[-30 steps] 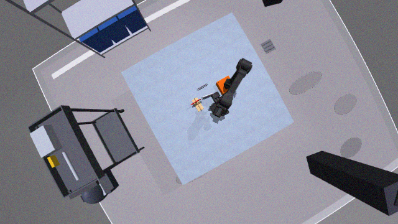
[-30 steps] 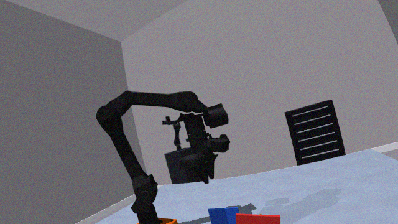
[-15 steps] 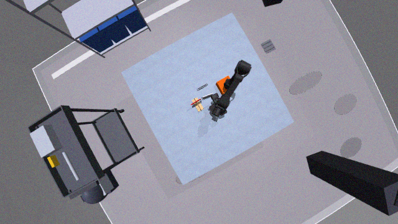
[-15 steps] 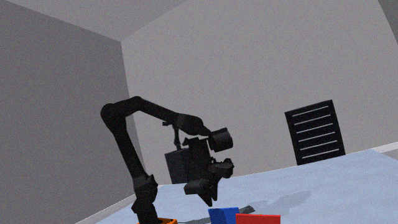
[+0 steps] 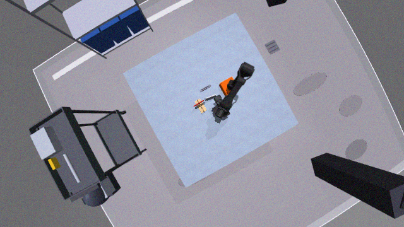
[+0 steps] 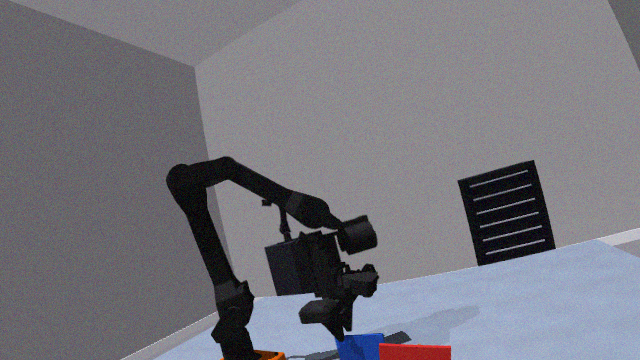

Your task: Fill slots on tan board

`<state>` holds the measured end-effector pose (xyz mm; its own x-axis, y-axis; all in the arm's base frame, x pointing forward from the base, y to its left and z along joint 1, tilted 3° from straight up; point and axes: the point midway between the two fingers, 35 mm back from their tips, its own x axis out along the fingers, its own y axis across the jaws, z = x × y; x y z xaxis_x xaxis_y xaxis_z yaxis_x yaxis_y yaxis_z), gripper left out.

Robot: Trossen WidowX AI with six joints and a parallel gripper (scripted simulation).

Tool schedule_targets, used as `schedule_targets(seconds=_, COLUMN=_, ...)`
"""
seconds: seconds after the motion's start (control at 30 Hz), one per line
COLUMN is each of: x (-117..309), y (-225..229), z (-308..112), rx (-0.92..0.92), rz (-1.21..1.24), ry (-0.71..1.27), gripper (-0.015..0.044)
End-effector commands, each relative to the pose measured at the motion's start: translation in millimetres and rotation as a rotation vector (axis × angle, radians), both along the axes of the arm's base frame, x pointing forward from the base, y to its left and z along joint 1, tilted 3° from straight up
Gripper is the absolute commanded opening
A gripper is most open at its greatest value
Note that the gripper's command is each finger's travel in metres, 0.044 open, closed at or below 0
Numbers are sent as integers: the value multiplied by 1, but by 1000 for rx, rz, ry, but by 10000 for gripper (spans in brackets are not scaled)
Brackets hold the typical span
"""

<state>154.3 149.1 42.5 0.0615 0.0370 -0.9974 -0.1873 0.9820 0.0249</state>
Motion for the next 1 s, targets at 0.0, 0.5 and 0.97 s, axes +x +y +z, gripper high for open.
schedule_targets(seconds=0.0, x=-1, y=-1, z=-7, rx=-6, rz=-4, ry=3, gripper=187)
schedule_targets(seconds=0.5, x=0, y=-1, z=-28, rx=-7, rz=-4, ry=3, gripper=187)
schedule_targets(seconds=0.97, x=1, y=0, z=-45, rx=-7, rz=-4, ry=3, gripper=187)
